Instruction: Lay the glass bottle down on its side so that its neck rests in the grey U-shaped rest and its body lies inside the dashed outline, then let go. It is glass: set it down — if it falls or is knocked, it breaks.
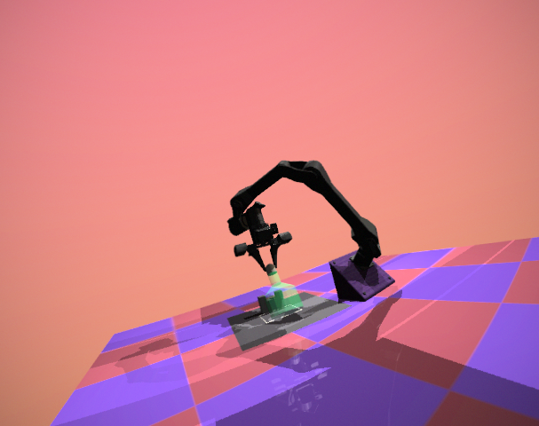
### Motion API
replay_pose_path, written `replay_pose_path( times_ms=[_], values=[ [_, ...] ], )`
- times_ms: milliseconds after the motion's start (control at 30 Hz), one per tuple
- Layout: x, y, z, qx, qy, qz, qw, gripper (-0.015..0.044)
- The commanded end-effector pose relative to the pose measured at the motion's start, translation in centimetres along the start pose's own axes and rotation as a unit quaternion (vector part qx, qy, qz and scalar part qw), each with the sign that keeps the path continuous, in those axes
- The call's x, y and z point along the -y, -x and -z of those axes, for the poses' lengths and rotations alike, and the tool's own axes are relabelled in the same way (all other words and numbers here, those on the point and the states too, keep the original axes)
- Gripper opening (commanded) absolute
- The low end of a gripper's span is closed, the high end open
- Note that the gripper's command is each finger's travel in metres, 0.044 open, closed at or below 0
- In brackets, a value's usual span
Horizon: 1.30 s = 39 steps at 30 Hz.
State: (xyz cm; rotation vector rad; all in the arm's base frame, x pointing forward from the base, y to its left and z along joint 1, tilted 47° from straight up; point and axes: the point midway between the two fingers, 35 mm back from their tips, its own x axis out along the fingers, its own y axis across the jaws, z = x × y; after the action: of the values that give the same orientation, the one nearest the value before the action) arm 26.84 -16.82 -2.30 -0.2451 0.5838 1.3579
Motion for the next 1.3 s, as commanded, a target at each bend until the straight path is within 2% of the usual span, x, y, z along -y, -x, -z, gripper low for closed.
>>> replay_pose_path(
  times_ms=[0, 1267],
  values=[
    [0.1, 0.1, 1.0, -0.004, 0.002, 0.0, 1.0, 0.0129],
    [0.3, -0.5, 6.0, 0.018, -0.02, 0.004, 1.0, 0.0129]
  ],
)
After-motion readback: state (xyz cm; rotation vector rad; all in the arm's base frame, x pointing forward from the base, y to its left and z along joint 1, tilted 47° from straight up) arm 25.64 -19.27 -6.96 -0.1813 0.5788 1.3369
